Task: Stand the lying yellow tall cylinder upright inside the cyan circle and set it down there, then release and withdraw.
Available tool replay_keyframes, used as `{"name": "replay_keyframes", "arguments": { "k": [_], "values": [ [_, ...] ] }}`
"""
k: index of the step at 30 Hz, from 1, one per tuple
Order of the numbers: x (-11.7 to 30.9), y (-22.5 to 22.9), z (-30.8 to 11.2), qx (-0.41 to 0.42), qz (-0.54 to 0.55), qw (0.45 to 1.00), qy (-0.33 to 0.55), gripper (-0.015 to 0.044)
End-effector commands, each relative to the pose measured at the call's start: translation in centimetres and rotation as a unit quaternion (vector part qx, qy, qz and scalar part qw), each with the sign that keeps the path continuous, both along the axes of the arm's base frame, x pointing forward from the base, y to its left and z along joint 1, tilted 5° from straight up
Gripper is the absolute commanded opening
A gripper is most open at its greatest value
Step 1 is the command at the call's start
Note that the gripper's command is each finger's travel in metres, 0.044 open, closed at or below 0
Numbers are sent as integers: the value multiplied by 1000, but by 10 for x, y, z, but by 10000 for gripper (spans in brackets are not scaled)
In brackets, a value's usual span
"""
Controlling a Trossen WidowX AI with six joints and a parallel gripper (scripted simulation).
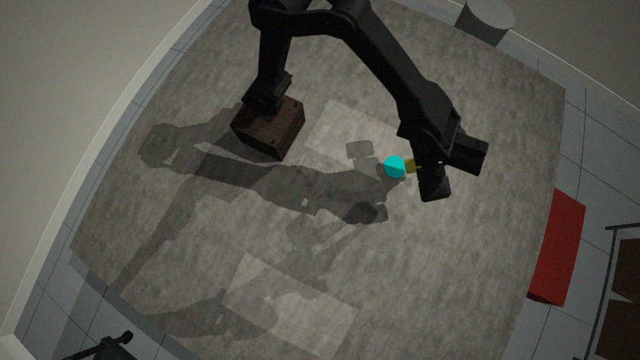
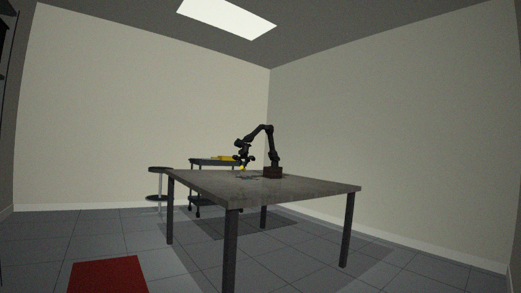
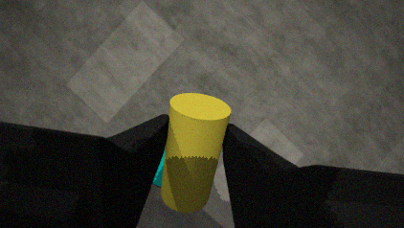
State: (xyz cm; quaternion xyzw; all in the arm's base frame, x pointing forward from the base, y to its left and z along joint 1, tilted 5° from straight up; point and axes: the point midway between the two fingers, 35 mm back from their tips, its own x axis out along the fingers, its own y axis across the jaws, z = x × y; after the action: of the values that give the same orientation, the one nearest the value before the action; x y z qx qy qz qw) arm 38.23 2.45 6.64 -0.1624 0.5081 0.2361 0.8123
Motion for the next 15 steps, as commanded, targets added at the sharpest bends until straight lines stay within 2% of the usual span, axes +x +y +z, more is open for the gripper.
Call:
{"name": "replay_keyframes", "arguments": {
  "k": [1, 15],
  "values": [
    [3, 0, -2, 11, -5, 1000, -9, 105],
    [12, -3, -8, 45, -19, 998, -45, 105]
  ]
}}
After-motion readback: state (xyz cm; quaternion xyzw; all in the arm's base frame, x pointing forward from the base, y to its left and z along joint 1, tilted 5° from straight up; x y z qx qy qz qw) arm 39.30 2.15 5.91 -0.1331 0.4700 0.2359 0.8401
